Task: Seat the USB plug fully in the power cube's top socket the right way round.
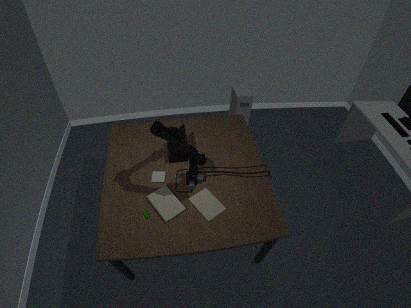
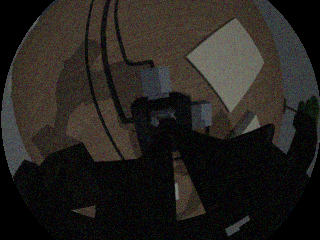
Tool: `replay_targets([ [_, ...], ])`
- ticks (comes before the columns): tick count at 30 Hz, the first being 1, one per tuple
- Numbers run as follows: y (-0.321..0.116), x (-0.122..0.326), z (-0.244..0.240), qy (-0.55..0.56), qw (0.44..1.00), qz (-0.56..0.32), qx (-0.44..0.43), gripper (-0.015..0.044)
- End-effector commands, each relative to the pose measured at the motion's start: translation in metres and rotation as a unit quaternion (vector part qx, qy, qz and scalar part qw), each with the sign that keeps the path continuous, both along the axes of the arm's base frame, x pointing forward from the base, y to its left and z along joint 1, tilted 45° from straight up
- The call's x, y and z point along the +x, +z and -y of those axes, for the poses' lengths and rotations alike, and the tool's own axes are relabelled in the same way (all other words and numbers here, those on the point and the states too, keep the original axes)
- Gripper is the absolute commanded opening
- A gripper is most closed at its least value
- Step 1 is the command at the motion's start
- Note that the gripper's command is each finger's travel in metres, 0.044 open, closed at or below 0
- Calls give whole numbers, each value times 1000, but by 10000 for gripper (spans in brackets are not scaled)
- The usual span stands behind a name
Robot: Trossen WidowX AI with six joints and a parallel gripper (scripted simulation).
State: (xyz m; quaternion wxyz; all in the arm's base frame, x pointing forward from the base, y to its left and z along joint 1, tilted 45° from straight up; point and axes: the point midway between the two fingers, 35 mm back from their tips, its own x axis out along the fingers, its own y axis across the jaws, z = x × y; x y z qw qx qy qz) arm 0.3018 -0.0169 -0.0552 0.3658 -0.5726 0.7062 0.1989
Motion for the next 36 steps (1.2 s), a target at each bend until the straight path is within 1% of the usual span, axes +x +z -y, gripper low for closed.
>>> replay_targets([
  [1, -2, -1, 0, 2, 1000, -4, 3, 0],
  [36, -5, -2, 3, 2, 1000, -4, 2, 0],
])
